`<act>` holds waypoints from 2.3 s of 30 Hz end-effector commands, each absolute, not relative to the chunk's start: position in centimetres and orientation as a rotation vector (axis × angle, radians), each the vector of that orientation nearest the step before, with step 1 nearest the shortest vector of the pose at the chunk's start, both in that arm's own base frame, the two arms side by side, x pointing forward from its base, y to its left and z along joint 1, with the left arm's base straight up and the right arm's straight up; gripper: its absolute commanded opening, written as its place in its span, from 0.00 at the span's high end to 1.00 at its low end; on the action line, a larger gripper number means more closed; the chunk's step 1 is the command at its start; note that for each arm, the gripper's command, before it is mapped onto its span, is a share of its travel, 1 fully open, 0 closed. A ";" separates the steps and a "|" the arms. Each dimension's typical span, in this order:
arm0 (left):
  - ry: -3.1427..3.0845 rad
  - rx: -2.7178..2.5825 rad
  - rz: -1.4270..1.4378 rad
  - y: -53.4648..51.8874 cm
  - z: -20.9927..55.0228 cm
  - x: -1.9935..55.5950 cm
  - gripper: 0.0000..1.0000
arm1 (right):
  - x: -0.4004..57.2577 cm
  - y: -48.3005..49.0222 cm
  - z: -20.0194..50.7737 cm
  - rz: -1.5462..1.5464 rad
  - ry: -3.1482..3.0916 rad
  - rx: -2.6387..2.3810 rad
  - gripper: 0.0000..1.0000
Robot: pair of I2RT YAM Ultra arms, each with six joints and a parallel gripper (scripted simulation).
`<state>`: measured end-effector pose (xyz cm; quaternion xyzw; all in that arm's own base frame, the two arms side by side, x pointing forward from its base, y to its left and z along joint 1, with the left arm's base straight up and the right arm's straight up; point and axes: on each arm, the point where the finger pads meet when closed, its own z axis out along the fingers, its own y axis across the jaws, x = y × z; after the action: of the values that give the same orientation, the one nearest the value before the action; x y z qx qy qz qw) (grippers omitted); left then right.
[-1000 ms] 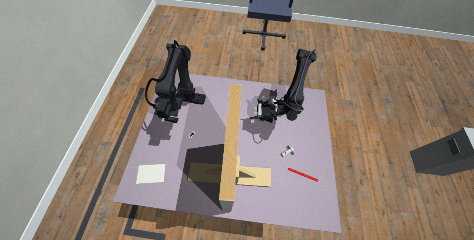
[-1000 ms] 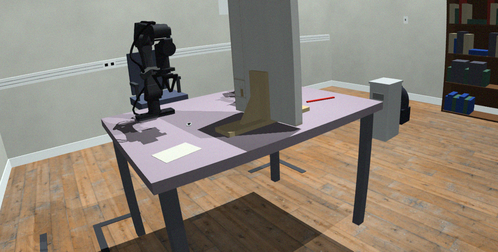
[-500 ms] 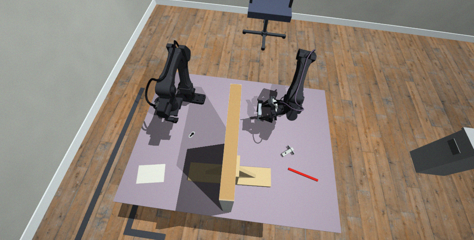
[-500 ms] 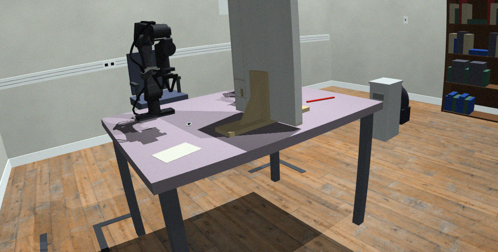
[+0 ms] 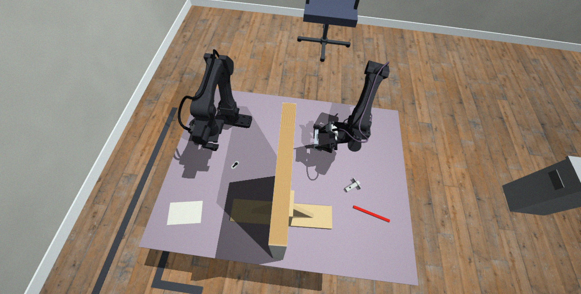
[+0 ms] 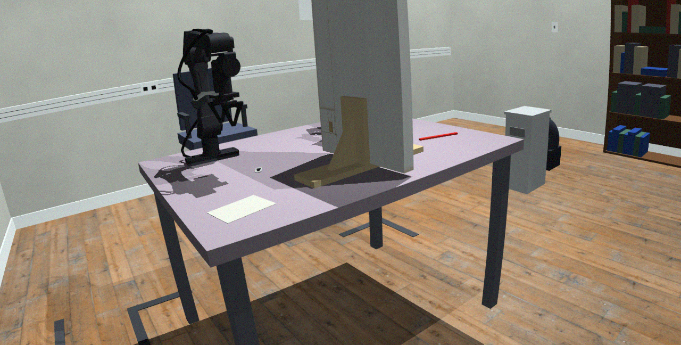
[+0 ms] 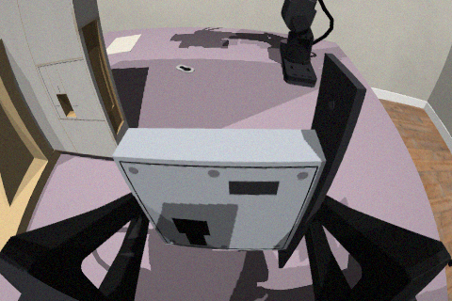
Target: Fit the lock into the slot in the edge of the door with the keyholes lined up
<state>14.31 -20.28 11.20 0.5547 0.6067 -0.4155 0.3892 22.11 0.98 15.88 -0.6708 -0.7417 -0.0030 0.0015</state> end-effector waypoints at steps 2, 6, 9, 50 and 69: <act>1.398 1.424 -0.992 -25.3 14.9 19.4 0.24 | 22.0 1.0 16.2 -0.006 -2.333 -2.110 0.00; 1.394 1.422 -0.999 -27.2 14.9 20.5 0.24 | 22.0 1.0 16.2 -0.006 -2.333 -2.110 0.00; 1.409 1.417 -1.018 -29.1 14.2 21.4 0.24 | 22.0 1.0 16.2 -0.006 -2.333 -2.110 0.00; 1.366 1.383 -1.062 -34.8 14.2 22.6 0.24 | 22.0 1.0 16.2 -0.006 -2.333 -2.110 0.00; 1.430 1.389 -1.077 -34.0 8.6 21.9 0.24 | 22.0 1.0 16.2 -0.006 -2.333 -2.110 0.00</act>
<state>22.39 -33.69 8.89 0.5517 0.5977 -0.4199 0.4025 22.11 0.98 15.88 -0.6708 -0.7417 -0.0030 0.0015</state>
